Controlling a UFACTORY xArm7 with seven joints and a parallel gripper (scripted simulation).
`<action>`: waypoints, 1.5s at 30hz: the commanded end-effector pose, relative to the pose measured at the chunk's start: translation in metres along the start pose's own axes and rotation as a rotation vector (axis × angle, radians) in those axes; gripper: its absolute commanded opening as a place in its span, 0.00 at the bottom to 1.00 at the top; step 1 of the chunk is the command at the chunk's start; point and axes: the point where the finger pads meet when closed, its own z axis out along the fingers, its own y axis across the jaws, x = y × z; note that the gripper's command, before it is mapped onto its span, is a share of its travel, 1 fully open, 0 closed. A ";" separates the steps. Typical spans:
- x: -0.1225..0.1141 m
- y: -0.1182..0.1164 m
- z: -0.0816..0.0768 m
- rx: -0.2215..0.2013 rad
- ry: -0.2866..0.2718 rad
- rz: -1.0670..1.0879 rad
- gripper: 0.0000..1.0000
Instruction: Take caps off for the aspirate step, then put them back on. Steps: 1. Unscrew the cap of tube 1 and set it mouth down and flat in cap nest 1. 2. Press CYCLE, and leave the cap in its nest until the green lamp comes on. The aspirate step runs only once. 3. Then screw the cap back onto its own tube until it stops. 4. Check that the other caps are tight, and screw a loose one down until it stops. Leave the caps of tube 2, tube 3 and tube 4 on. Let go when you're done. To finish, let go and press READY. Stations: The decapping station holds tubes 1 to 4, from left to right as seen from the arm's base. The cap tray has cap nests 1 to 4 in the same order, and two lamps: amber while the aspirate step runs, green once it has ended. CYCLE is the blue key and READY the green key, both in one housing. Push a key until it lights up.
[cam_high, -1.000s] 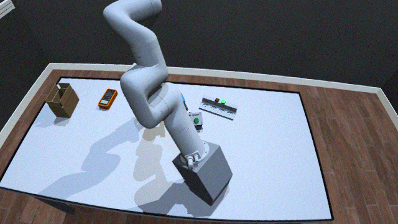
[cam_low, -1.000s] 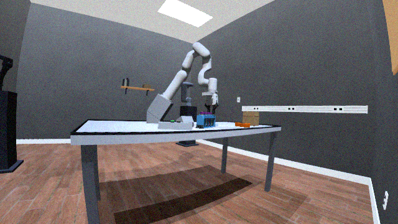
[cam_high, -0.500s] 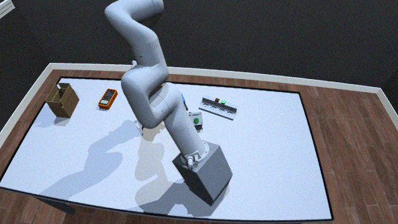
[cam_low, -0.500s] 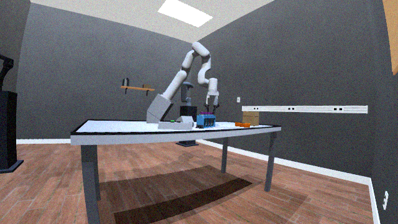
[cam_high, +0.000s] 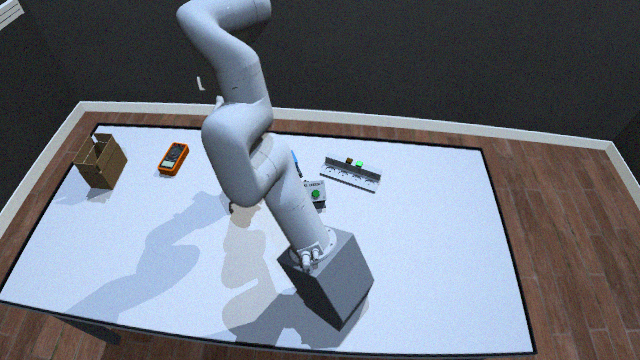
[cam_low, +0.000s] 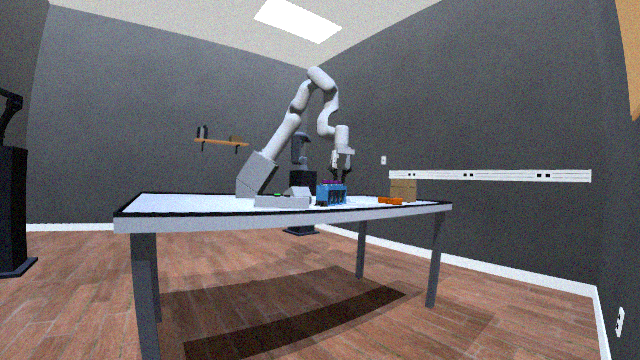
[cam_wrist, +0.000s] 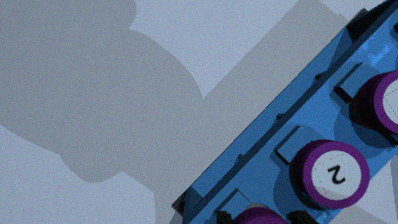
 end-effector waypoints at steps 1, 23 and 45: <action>0.001 -0.001 0.000 0.016 -0.007 -0.002 0.00; 0.001 -0.001 0.000 0.013 -0.012 0.698 0.00; 0.001 -0.001 0.001 0.007 -0.018 1.568 0.00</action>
